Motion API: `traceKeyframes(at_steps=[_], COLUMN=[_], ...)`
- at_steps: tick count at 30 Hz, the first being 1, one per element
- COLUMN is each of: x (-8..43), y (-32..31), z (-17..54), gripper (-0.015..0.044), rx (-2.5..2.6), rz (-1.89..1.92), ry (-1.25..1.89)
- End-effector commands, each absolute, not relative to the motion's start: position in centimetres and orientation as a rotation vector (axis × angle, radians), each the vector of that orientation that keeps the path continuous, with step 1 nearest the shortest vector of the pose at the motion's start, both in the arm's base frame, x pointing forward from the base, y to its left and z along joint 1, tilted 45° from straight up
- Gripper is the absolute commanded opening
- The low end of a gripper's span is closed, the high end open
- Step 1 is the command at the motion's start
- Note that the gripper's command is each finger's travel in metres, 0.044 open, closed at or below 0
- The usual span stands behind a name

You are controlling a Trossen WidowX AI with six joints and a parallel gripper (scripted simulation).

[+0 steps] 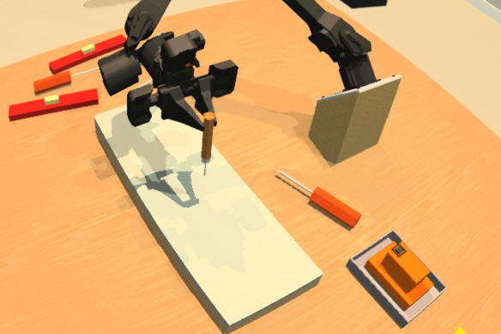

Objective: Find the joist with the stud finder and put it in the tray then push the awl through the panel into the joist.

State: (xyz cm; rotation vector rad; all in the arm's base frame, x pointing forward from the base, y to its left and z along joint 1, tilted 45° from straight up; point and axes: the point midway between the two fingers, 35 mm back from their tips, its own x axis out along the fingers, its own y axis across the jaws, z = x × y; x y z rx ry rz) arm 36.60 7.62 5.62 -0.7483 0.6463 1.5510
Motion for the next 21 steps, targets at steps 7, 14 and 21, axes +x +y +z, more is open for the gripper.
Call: traceKeyframes(at_steps=[7,14,21], x=[36.8,36.9,37.0], y=[6.9,6.3,5.7], z=[4.9,4.3,3.7], gripper=[0.0,0.0,0.0], rx=[-0.748,-0.748,-0.748], rz=[1.551,1.551,1.551], ry=[0.637,0.637,0.637])
